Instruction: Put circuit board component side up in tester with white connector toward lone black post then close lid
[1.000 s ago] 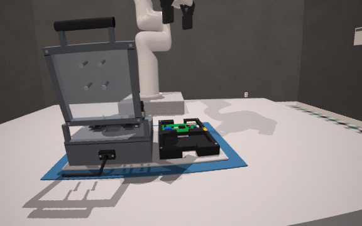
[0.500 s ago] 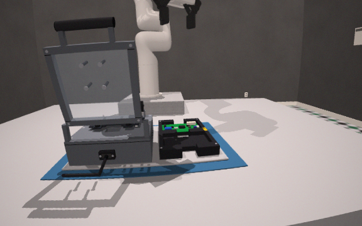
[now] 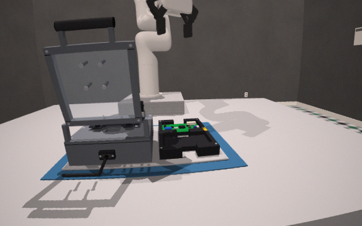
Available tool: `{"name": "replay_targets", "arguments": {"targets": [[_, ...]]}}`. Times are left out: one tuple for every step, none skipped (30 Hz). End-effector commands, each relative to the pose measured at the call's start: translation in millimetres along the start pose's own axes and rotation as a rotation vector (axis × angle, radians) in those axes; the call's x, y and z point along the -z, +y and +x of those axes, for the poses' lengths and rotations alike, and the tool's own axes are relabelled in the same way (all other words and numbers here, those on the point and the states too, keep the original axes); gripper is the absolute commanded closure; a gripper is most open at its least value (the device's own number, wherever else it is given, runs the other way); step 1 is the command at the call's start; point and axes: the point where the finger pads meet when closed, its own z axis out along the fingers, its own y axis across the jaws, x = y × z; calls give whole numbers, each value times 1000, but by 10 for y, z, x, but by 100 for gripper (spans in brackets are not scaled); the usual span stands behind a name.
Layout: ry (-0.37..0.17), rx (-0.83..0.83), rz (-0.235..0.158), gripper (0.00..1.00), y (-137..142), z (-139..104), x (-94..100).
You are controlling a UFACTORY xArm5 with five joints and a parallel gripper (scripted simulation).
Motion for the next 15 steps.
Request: {"name": "replay_targets", "arguments": {"targets": [[5, 0, -2, 0, 43, -67, -204], [5, 0, -2, 0, 43, -67, -204], [5, 0, -2, 0, 56, -94, -278], [5, 0, -2, 0, 70, -122, -355], [5, 0, -2, 0, 84, -151, -435], [5, 0, -2, 0, 98, -181, -516], [5, 0, -2, 0, 112, -211, -598], [5, 0, -2, 0, 127, -240, -679], [5, 0, -2, 0, 141, -270, -761], [5, 0, -2, 0, 154, -296, -831], [5, 0, -2, 0, 167, -322, -905], [5, 0, -2, 0, 180, -350, -981], [5, 0, -2, 0, 193, -376, -1053], [5, 0, -2, 0, 205, -402, -1123], [5, 0, -2, 0, 216, -425, -1188]]}}
